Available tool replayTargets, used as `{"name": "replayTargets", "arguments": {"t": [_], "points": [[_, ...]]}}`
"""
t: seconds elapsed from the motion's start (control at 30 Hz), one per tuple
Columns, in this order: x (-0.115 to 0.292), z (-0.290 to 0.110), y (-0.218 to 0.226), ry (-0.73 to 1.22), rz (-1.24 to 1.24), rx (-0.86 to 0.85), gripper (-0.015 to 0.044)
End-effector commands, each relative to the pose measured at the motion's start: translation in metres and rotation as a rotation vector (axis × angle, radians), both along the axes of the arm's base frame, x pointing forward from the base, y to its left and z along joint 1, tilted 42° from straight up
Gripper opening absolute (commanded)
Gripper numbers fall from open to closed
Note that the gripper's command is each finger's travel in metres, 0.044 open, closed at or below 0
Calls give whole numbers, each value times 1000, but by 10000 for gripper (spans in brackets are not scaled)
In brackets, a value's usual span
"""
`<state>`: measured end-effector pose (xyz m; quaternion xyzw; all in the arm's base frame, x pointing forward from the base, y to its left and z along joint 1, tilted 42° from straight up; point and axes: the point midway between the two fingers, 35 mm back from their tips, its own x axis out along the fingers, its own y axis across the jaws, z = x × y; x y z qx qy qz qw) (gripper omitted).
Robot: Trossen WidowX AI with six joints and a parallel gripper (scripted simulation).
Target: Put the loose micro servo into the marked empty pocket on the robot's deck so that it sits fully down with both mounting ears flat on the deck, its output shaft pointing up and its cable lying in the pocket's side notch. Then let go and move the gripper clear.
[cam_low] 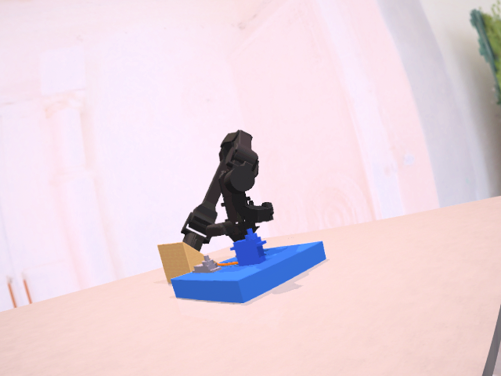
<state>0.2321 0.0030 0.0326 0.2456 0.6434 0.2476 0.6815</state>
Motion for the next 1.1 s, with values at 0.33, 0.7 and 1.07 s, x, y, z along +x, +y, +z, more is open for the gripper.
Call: {"name": "replayTargets", "arguments": {"t": [0.33, 0.7, 1.07], "points": [[3, -15, -16, 5, -3, 0, 0], [4, -26, -30, 5, -3, -2, 0], [4, -38, -43, 5, -3, -2, 0]]}}
